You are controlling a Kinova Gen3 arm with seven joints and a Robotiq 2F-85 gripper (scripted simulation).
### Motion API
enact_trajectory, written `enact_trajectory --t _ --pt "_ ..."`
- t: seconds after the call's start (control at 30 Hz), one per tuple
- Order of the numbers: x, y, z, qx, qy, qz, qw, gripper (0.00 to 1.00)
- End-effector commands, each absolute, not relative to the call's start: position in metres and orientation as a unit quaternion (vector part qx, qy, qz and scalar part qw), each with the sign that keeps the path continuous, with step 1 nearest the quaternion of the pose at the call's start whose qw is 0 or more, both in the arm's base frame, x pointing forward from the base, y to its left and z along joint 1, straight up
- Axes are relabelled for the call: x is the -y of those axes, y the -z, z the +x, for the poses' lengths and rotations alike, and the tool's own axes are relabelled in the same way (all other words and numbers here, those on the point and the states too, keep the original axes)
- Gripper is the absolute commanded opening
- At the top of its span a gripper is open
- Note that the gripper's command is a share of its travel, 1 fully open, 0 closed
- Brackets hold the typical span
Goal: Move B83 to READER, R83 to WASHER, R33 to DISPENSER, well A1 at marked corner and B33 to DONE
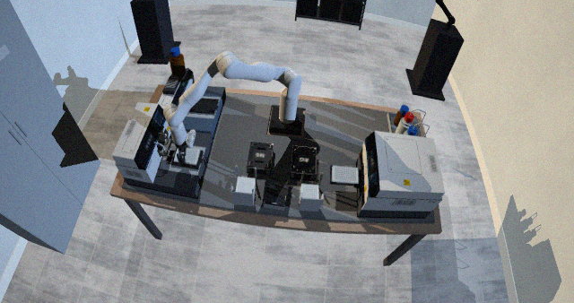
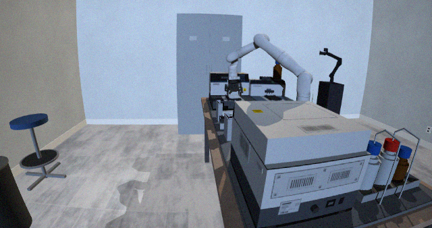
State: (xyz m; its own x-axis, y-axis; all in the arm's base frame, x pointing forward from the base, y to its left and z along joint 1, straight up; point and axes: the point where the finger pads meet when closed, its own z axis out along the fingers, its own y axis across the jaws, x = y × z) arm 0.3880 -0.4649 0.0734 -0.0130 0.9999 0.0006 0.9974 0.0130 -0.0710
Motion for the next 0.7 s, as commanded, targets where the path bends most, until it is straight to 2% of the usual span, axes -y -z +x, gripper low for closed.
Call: enact_trajectory --t 0.0,0.03,0.67 --pt "0.4653 -0.0746 0.3885 0.711 -0.025 -0.702 0.024 1.00" --pt "0.4654 -0.0746 0.3884 0.711 -0.025 -0.702 0.024 0.94" --pt "0.4654 -0.0747 0.3885 0.711 -0.025 -0.702 0.024 0.94"
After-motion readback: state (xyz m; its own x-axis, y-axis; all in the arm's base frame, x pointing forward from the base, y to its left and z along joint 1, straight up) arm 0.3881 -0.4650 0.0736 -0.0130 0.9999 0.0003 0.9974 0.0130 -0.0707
